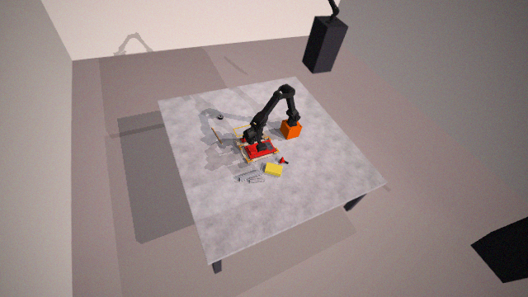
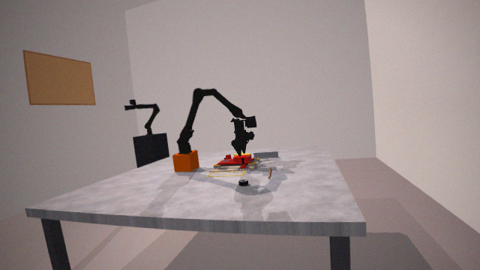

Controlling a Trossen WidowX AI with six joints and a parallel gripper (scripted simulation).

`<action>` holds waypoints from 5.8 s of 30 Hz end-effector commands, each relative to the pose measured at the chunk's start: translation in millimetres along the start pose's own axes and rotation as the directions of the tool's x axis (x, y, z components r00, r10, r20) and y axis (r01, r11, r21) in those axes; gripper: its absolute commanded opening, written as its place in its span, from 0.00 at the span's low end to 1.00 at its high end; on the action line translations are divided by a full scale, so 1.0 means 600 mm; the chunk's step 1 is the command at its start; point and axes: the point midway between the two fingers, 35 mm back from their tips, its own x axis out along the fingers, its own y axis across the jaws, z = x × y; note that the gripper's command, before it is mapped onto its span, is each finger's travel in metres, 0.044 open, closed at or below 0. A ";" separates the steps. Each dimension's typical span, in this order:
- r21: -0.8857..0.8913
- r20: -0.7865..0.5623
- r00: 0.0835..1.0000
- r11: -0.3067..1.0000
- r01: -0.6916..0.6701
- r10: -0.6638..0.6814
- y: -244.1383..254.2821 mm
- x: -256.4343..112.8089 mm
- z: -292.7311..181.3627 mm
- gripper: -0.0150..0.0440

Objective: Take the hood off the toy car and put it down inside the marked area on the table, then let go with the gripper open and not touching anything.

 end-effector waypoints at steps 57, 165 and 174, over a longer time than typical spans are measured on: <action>0.000 -0.002 1.000 1.000 0.001 -0.001 0.000 0.032 -0.002 0.59; 0.000 -0.005 1.000 1.000 0.019 -0.019 -0.363 -0.091 -0.050 0.25; 0.000 -0.005 1.000 1.000 0.019 -0.019 -0.365 -0.084 -0.050 0.25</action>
